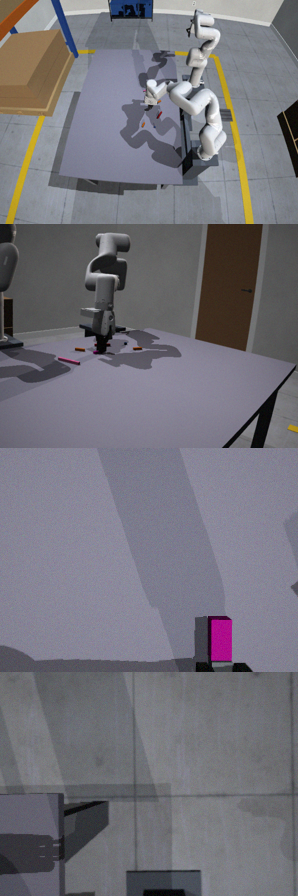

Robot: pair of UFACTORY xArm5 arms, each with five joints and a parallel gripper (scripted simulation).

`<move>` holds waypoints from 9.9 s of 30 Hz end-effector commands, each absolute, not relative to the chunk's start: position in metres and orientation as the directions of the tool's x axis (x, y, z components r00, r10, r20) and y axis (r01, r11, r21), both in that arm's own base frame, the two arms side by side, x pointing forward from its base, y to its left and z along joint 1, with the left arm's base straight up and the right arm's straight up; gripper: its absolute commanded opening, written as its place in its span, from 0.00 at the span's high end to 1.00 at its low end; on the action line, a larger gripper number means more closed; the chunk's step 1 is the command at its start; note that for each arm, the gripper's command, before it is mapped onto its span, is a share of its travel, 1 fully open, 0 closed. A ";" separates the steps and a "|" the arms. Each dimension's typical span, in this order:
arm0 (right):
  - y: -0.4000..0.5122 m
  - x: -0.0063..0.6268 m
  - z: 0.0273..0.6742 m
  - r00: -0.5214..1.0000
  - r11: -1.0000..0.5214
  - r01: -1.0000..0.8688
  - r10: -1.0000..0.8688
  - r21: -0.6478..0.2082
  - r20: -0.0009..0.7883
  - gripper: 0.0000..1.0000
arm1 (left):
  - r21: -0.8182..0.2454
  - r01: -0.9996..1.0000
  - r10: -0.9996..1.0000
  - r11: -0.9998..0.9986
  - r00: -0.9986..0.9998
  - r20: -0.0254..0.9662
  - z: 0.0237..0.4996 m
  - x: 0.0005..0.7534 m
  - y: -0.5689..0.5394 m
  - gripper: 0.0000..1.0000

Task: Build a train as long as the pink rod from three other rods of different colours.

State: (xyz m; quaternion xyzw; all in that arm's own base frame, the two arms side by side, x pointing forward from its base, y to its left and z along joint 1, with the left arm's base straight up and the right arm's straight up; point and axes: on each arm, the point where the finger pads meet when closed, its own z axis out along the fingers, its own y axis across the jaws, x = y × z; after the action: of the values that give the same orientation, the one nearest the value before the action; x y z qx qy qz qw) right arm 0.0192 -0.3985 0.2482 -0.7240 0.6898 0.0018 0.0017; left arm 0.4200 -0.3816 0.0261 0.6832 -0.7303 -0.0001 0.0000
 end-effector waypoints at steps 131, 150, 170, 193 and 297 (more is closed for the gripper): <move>-0.400 0.019 0.250 0.048 -0.048 -0.999 -0.999 0.000 0.000 0.00 | -0.005 -0.932 -0.933 0.361 -0.361 0.000 0.091 0.472 -0.216 0.74; -0.400 0.019 0.250 0.048 -0.048 -0.999 -0.999 0.000 0.000 0.00 | -0.005 -0.932 -0.932 0.361 -0.361 0.000 0.080 0.472 -0.216 0.74; -0.400 0.019 0.250 0.048 -0.048 -0.999 -0.999 0.000 0.000 0.00 | -0.005 -0.932 -0.932 0.361 -0.361 0.000 0.052 0.472 -0.216 0.74; -0.400 0.019 0.250 0.048 -0.048 -0.999 -0.999 0.000 0.000 0.00 | -0.005 -0.932 -0.932 0.361 -0.361 0.000 0.039 0.472 -0.216 0.74; -0.400 0.019 0.250 0.048 -0.048 -0.999 -0.999 0.000 0.000 0.00 | -0.005 -0.932 -0.932 0.361 -0.361 0.000 0.027 0.472 -0.216 0.94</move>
State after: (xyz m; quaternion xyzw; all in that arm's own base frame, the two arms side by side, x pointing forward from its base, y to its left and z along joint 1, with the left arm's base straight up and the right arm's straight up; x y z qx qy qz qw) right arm 0.0192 -0.3985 0.2482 -0.7240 0.6898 0.0018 0.0017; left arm 0.4708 -0.2156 0.0246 0.5652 -0.8250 0.0000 0.0000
